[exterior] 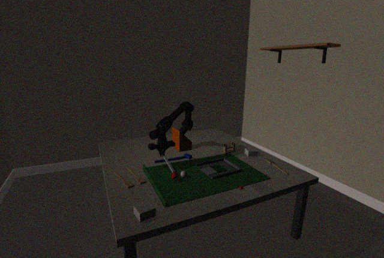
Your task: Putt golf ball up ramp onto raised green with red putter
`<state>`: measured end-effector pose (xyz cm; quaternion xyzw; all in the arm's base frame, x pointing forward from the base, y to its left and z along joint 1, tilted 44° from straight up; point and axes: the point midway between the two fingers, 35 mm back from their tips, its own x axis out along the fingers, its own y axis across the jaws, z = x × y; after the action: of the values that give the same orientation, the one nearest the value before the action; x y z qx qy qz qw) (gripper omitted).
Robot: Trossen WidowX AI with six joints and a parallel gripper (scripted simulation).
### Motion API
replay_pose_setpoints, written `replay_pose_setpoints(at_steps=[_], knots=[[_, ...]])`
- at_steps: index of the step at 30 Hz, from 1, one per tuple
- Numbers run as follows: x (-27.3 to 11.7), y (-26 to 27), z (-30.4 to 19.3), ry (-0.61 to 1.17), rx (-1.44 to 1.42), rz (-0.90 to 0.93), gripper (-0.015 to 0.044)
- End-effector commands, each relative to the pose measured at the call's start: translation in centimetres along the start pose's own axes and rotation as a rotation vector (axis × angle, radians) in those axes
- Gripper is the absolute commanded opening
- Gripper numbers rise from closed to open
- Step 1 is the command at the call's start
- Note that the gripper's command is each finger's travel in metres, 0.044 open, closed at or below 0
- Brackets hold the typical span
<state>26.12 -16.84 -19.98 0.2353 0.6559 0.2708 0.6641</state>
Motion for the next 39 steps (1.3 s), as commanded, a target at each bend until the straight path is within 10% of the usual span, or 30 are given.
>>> replay_pose_setpoints(at_steps=[1, 24, 39], knots=[[-0.1, 0.0, 0.0, -0.001, 0.000, -0.001, 0.0000], [0.2, -2.6, 0.1, -0.008, 0.006, 0.001, 0.0000], [0.4, 10.8, 0.2, -0.009, 0.006, 0.012, 0.0000]])
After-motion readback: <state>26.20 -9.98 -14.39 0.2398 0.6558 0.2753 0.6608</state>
